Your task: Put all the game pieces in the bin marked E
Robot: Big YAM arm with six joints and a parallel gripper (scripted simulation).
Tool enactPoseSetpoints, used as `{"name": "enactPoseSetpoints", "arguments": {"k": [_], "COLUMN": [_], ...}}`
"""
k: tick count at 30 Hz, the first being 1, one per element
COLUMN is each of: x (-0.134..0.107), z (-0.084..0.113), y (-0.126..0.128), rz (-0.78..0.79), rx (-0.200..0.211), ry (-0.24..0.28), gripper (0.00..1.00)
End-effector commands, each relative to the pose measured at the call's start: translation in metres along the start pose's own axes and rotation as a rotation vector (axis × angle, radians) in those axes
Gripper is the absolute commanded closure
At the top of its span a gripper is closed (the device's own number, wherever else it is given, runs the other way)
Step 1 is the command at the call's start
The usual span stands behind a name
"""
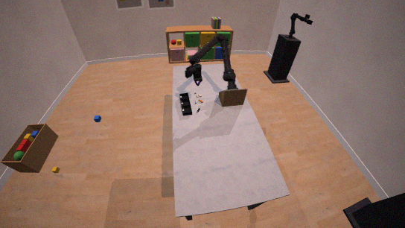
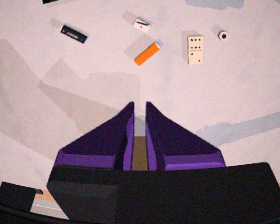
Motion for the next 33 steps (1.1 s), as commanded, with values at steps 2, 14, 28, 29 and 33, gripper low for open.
{"name": "enactPoseSetpoints", "arguments": {"k": [2,14,28,29,33], "x": [0.0113,0.0154,0.0107,0.0177,0.0177], "z": [0.0131,0.0171,0.0125,0.0202,0.0205], "y": [0.0037,0.0078,0.0035,0.0095,0.01], "rz": [-0.031,-0.029,-0.024,-0.032,-0.031], "rx": [0.017,0.02,0.016,0.023,0.022], "ry": [-0.034,-0.041,-0.03,-0.046,-0.047], "gripper": [0.92,0.92,0.92,0.92,0.92]}}
Point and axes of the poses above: the point where the finger pads meet when closed, its own z axis back along the fingers, its own y axis across the jaws, x = y × z, the point moved 5 cm from there along z, back along the fingers, and after that the axes turned 3 degrees about z, right-handed, at the moved point
